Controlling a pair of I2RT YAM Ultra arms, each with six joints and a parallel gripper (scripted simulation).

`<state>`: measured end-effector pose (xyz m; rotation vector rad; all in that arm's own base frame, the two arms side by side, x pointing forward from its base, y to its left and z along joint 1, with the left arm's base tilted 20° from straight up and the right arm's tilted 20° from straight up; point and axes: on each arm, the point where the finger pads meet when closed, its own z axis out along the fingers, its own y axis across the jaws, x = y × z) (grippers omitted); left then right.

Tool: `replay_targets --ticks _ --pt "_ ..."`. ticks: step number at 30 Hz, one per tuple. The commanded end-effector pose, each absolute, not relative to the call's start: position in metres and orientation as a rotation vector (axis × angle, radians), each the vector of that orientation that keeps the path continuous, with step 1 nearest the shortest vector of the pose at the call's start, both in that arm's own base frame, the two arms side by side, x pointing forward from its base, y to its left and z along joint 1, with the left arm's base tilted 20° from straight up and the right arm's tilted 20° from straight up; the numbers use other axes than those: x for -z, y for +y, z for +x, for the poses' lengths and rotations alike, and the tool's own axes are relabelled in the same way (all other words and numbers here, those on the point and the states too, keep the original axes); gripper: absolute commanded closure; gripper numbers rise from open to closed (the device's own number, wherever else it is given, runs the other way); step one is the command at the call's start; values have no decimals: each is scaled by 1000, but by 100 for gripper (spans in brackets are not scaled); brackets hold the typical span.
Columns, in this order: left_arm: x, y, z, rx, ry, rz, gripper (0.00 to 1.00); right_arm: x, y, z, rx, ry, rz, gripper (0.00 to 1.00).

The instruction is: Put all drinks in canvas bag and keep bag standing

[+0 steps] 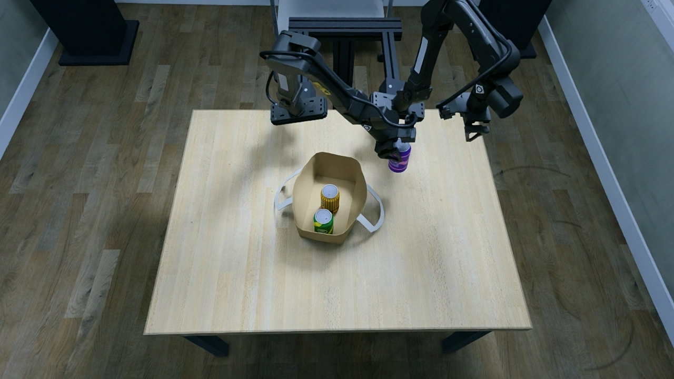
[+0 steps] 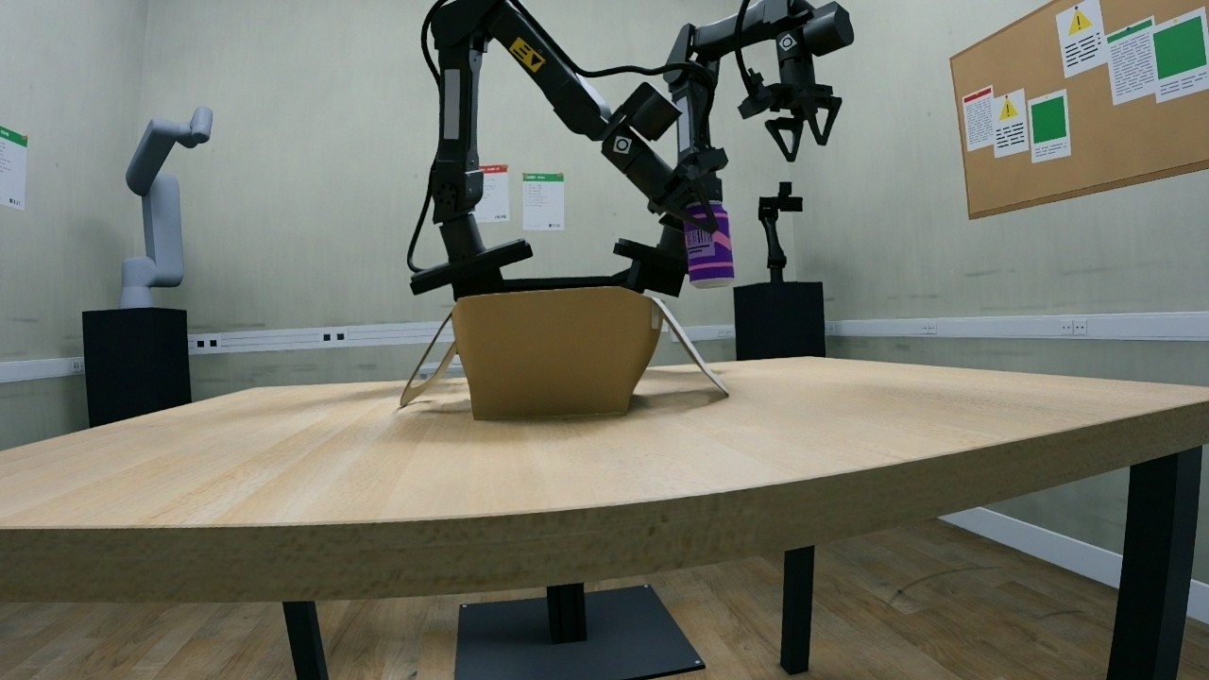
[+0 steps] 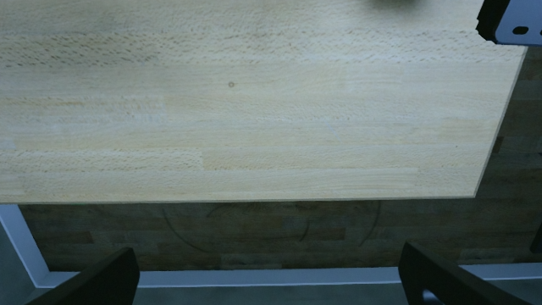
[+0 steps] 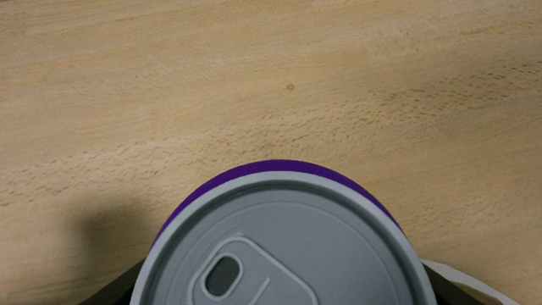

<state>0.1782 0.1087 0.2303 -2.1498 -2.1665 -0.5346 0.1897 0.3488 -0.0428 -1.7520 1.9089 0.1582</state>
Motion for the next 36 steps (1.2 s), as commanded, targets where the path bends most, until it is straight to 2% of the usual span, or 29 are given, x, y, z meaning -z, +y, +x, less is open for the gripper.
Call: replay_targets --ticks 1,26,27,28,36 --pt "-244 105 180 592 -2170 -2175 0 5 388 191 -266 1776 -1685 30" --pt "-244 105 180 592 -2170 -2175 0 13 379 187 -255 1794 -1702 30" --pt "-244 105 180 592 -2170 -2175 0 -9 392 192 -277 1756 -1670 30" --pt "-244 105 180 592 -2170 -2175 0 8 365 193 -247 1807 -1694 30" --pt "-244 105 180 592 -2170 -2175 0 0 358 193 -250 1798 -1686 30"
